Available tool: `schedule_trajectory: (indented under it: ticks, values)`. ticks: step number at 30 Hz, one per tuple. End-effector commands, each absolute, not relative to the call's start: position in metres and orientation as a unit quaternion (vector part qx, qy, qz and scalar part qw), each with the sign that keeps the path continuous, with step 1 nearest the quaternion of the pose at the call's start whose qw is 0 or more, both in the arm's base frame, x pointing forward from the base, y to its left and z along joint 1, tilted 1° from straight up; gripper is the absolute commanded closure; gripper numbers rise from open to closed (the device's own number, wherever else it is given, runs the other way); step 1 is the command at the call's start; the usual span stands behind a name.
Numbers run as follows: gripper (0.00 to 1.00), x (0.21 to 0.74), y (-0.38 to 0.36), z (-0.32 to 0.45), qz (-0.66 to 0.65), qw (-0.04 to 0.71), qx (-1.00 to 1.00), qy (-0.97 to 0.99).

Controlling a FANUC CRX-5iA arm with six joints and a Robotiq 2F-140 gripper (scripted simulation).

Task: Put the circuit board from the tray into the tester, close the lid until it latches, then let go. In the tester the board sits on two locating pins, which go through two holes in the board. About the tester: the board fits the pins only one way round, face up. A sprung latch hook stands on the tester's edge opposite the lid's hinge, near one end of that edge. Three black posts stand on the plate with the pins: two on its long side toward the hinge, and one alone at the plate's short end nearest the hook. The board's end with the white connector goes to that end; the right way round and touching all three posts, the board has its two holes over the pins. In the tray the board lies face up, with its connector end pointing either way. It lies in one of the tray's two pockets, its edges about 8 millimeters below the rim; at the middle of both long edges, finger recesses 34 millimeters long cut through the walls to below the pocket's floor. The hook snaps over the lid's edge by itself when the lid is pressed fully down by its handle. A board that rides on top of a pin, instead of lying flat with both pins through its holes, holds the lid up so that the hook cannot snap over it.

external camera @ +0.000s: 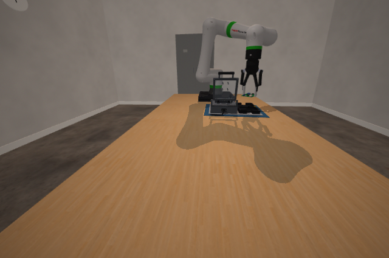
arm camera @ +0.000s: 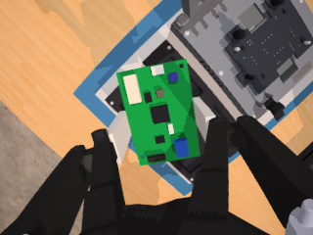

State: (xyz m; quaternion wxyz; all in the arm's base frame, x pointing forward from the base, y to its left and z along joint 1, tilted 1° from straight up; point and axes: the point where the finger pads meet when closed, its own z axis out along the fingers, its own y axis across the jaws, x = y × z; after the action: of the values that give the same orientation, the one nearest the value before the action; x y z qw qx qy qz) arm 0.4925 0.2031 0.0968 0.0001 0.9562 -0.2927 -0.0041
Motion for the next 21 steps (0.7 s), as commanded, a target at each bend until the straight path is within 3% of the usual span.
schedule_trajectory:
  ticks: [1,21]
  values:
    - [0.54,0.4927,0.2031,0.097,-0.004,-0.001,0.967,-0.256]
    - [0.54,0.4927,0.2031,0.097,-0.004,-0.002,1.0,-0.023]
